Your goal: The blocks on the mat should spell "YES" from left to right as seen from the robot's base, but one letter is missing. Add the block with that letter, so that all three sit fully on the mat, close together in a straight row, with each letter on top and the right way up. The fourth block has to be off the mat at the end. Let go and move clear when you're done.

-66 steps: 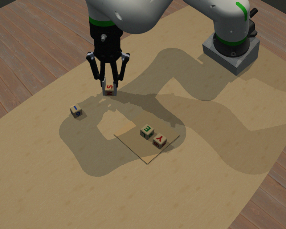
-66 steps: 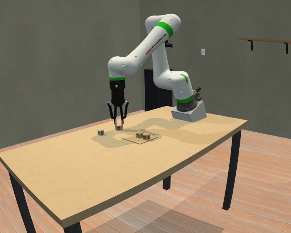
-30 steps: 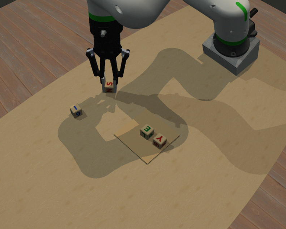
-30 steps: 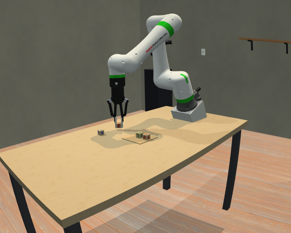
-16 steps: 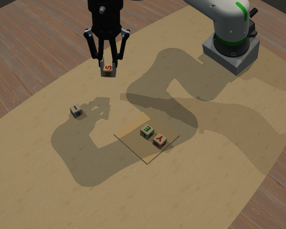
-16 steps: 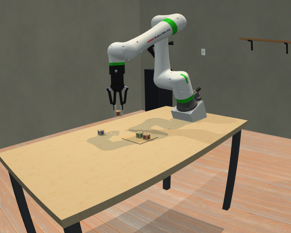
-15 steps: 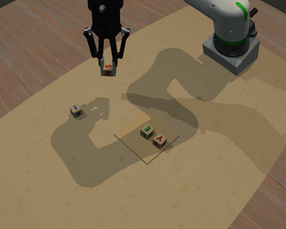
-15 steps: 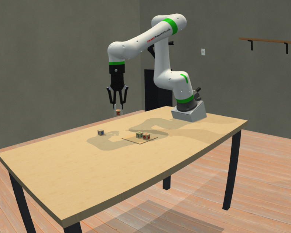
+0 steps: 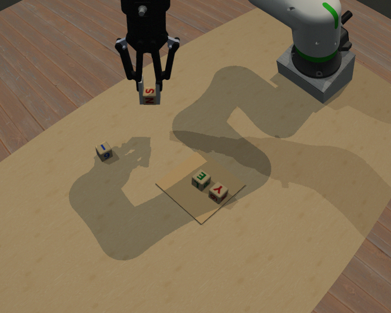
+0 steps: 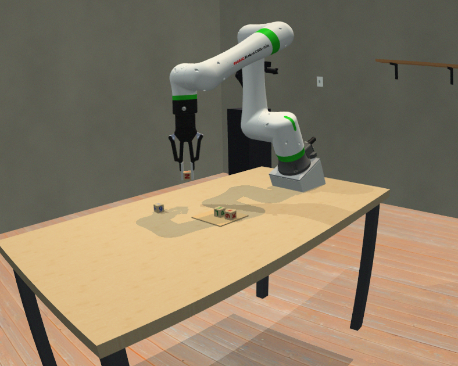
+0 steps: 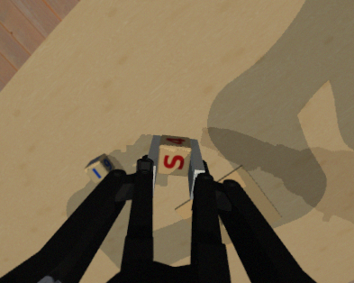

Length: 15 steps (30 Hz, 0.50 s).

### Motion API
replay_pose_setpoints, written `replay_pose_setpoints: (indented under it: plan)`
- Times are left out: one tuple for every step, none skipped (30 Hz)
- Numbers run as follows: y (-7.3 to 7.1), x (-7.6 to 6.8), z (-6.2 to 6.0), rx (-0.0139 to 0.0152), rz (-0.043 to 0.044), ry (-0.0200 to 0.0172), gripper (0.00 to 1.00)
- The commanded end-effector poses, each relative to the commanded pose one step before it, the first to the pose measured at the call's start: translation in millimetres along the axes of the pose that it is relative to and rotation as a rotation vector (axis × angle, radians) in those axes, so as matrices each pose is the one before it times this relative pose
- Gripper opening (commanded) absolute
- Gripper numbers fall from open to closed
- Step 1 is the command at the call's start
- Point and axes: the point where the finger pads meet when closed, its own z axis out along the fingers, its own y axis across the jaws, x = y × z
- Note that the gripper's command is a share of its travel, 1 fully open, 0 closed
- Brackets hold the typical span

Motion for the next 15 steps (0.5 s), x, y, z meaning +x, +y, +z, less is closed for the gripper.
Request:
replay_pose_setpoints:
  plan:
    - [11.17,-21.17,0.95,-0.00524,-0.13848,0.00578,0.16]
    - [1.69,-4.35,0.13,-0.00088,-0.02648,0.0006,0.16]
    - [1.6,-4.38,0.1,-0.00078,-0.02643,0.00055,0.16]
    - [1.54,-4.52,0.07,-0.0007,-0.02707,0.0005,0.16]
    - [1.39,-4.36,0.04,-0.00057,-0.0259,0.00043,0.16]
    - [1.36,-4.58,0.01,-0.0005,-0.02707,0.0004,0.16]
    - [0.0,0.0,0.0,0.0,0.0,0.0,0.16]
    - [0.0,0.0,0.0,0.0,0.0,0.0,0.16]
    - [3.68,-13.15,-0.14,-0.00083,-0.07721,0.00087,0.16]
    - [0.77,-3.66,-0.08,-0.00007,-0.02111,0.00018,0.16]
    - [0.74,-3.83,-0.1,0.0,-0.02199,0.00016,0.16]
    - [0.76,-4.31,-0.14,0.00008,-0.0247,0.00015,0.16]
    - [0.73,-4.65,-0.18,0.00019,-0.02651,0.00012,0.16]
    - [0.64,-4.66,-0.21,0.0003,-0.0265,0.00009,0.16]
    - [0.52,-4.52,-0.23,0.00039,-0.0256,0.00006,0.16]
